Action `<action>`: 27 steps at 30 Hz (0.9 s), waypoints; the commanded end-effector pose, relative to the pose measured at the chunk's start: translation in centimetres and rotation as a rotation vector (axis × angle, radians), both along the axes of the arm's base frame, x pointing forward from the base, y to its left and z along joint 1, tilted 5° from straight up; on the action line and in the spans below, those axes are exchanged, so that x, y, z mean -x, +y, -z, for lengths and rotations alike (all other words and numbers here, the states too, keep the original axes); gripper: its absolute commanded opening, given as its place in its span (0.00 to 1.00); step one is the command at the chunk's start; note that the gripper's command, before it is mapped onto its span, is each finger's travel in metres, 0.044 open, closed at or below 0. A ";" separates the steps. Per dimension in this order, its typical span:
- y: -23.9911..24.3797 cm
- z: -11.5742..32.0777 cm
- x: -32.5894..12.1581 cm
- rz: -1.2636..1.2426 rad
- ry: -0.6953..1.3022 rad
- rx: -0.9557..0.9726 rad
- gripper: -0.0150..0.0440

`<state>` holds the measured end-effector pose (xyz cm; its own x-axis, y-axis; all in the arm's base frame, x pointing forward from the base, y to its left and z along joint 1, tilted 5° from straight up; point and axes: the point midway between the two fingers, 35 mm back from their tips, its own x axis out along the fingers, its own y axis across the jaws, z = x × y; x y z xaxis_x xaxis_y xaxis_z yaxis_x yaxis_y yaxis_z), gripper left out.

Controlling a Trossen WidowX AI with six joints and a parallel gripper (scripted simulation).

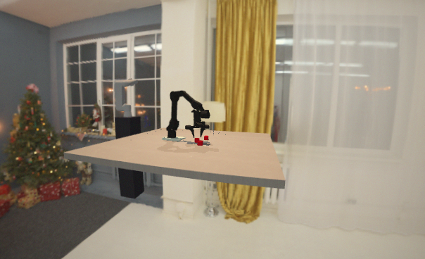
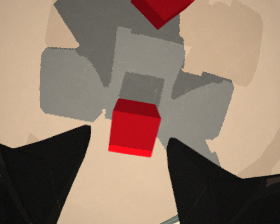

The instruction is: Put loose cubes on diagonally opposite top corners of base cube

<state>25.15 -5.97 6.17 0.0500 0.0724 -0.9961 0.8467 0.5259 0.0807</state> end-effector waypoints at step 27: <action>-0.1 0.3 -0.2 0.005 0.015 0.000 0.43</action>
